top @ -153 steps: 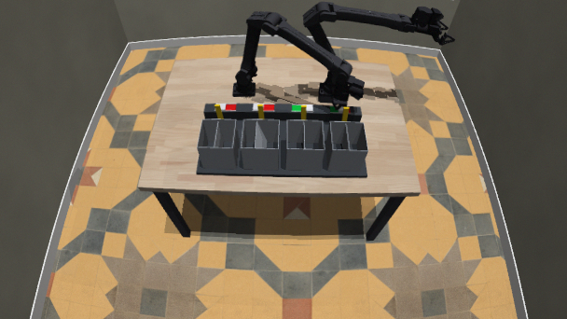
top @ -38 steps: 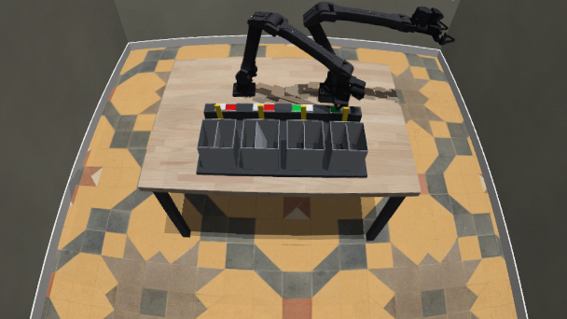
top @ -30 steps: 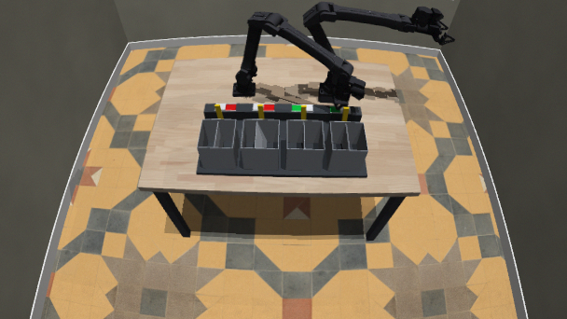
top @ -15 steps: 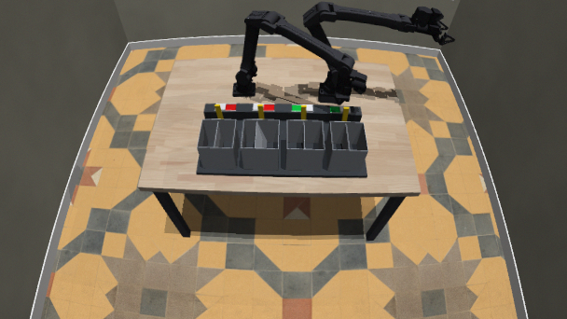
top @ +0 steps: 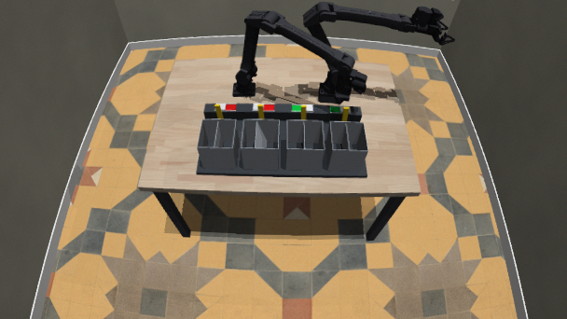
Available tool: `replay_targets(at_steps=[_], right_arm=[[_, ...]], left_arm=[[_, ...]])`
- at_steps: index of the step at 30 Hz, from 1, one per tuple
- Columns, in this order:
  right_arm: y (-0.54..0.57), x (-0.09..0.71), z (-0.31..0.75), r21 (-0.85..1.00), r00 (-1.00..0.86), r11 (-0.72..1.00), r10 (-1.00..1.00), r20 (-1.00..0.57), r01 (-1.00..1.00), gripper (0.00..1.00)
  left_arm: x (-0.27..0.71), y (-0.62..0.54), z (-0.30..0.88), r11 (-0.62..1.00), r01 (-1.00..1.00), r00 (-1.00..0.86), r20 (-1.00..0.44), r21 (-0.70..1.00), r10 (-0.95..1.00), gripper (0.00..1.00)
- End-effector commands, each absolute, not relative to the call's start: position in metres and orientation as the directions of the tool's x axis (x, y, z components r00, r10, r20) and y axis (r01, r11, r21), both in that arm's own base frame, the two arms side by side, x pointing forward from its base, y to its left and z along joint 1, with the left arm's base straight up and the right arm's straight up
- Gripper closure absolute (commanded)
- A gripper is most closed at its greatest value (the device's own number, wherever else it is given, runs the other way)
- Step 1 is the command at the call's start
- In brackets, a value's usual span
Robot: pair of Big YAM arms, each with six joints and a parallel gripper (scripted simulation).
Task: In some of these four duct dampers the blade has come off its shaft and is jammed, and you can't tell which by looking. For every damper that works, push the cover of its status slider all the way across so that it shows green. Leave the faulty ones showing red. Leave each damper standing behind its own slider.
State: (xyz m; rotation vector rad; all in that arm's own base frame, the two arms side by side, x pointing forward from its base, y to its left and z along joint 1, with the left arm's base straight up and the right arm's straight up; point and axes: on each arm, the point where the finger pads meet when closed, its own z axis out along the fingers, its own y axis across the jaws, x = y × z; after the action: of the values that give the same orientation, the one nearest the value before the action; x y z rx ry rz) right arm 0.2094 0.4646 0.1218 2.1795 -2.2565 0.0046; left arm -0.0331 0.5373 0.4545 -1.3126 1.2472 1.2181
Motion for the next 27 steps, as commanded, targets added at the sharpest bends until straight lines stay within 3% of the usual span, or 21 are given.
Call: replay_targets(at_steps=[1,27], right_arm=[[0.480,0.217,0.140,-0.018,-0.028,0.028,-0.999,-0.040,-0.999,1.00],[0.476,0.215,0.265,-0.029,-0.027,0.029,-0.997,-0.067,-0.999,1.00]], left_arm=[[-0.029,0.544,0.501,-0.053,-0.999,0.000,-1.000,0.000,0.000,0.00],[-0.029,0.544,0.501,-0.053,-0.999,0.000,-1.000,0.000,0.000,0.00]])
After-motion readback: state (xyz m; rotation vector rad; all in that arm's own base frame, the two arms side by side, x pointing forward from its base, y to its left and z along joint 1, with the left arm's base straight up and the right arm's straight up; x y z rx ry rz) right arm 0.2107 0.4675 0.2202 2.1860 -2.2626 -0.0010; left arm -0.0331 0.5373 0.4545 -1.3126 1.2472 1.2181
